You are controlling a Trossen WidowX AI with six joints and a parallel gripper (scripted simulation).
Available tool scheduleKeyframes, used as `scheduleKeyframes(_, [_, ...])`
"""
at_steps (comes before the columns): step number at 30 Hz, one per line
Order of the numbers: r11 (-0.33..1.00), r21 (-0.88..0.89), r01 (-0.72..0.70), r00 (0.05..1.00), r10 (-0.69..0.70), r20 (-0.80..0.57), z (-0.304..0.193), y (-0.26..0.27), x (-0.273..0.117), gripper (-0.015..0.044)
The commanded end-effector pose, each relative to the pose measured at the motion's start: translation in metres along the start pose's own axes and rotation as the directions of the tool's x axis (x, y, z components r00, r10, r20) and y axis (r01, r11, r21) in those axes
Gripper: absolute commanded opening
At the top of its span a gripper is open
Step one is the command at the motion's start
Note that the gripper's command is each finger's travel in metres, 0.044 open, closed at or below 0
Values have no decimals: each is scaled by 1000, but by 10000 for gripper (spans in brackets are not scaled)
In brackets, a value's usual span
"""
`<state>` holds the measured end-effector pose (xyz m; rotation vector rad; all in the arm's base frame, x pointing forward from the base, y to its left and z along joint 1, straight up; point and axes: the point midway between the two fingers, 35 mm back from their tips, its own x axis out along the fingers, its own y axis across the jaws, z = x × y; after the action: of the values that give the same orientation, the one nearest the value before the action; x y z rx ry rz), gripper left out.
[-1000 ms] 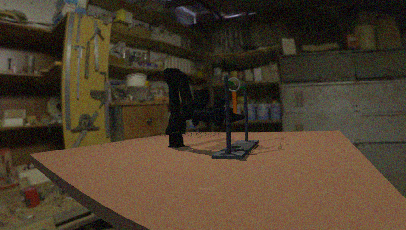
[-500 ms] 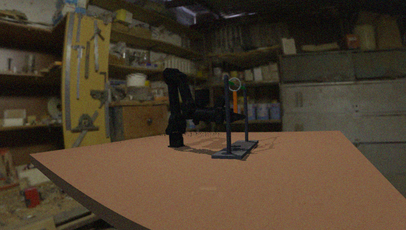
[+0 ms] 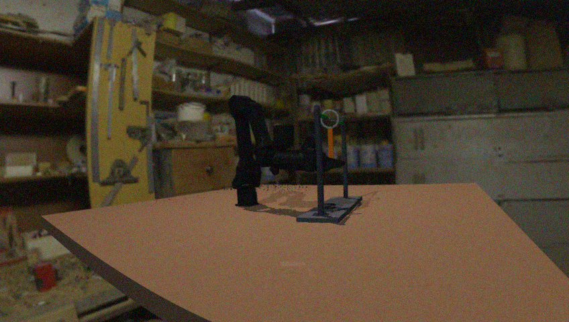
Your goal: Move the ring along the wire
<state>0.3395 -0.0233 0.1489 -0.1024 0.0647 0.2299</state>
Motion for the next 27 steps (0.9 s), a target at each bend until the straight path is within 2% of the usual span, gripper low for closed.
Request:
scheduleKeyframes(1, [1000, -13, -11, 1000, 11, 1, 0, 4, 0, -150])
scheduleKeyframes(13, [999, 31, 20, 1000, -20, 0, -1, 20, -1, -150])
scheduleKeyframes(27, [989, 121, 80, 988, -63, -139, 1, 41, -16, -150])
